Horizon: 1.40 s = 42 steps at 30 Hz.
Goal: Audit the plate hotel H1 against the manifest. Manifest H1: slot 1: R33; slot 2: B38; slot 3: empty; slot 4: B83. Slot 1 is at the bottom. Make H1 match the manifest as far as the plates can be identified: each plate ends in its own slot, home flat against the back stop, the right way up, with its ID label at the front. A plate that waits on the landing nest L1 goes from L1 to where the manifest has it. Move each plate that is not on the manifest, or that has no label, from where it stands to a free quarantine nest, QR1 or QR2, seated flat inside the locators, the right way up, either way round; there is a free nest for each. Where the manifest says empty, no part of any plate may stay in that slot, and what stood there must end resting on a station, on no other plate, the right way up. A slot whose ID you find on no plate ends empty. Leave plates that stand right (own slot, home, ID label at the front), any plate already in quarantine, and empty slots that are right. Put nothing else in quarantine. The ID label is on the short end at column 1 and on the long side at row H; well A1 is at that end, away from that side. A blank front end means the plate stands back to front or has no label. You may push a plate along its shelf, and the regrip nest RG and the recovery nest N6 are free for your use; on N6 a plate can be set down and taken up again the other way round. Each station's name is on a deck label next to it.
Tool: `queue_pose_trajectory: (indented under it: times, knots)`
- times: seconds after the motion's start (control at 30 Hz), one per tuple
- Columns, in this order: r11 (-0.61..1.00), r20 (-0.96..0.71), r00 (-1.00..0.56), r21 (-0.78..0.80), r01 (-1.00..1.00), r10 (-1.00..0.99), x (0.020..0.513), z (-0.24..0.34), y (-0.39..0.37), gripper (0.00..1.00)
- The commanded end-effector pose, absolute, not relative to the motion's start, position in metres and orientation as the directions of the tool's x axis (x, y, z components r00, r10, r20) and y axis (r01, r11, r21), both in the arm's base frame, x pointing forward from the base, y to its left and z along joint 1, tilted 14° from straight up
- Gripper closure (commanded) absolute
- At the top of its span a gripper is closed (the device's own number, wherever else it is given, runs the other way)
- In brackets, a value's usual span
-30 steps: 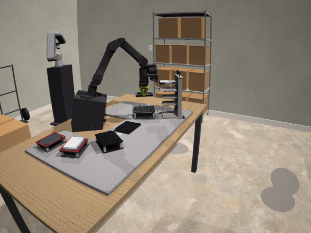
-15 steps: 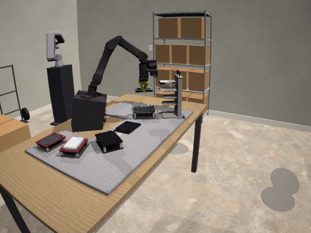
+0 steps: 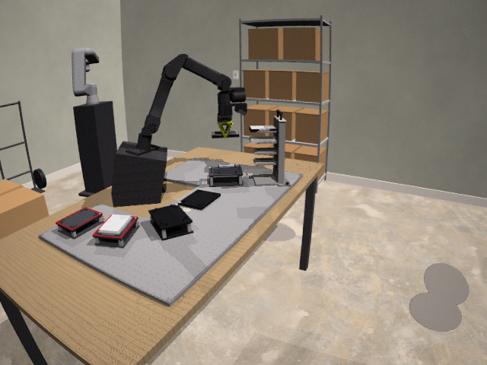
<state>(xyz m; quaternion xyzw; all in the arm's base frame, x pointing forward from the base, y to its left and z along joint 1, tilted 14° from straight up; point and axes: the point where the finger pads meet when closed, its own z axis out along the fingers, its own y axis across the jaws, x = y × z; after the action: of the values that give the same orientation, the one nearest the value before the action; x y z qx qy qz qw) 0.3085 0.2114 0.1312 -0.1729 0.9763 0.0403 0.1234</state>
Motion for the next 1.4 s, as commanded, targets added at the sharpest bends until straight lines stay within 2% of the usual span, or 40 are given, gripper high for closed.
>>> queue_pose_trajectory:
  times: [0.0,1.13,1.37]
  knots:
    - [0.951,-0.234,-0.929,0.043,-0.305,-0.287,0.302,0.134,0.197,0.14]
    - [0.972,-0.203,-0.958,0.16,0.17,0.201,0.338,0.132,0.106,0.14]
    - [0.975,-0.194,-0.962,0.153,0.161,0.189,0.347,0.128,0.091,0.14]
